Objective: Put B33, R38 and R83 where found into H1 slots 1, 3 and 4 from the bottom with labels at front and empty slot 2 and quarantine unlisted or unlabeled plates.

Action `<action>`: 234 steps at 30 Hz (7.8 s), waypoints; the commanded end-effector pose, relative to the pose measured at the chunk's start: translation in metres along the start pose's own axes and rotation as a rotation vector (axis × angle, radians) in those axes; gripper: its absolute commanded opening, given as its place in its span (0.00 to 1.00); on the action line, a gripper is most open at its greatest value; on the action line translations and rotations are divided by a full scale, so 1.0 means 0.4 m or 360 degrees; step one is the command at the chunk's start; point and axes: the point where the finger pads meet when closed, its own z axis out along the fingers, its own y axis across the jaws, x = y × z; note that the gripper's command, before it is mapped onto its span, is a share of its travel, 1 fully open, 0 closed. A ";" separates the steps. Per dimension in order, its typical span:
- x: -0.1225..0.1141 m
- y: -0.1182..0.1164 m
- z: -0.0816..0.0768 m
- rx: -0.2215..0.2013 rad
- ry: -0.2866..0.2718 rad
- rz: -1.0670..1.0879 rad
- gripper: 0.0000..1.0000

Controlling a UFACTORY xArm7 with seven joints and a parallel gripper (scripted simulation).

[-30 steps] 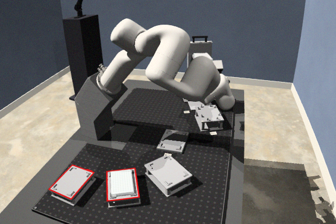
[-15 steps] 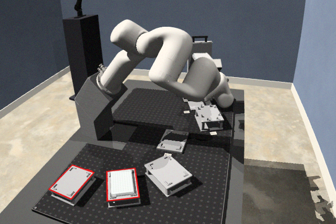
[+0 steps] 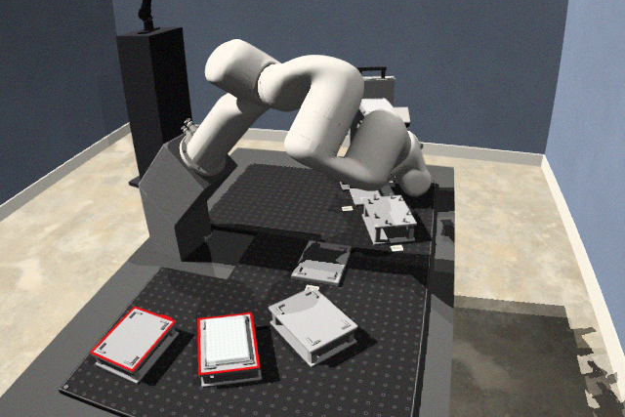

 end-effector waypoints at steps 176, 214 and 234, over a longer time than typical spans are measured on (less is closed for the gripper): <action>0.006 0.001 0.107 0.0002 0.0002 -0.0004 0.00; 0.005 0.001 -0.035 0.0002 0.0001 -0.0004 0.00; 0.005 0.001 -0.110 0.0001 0.0001 -0.0004 0.00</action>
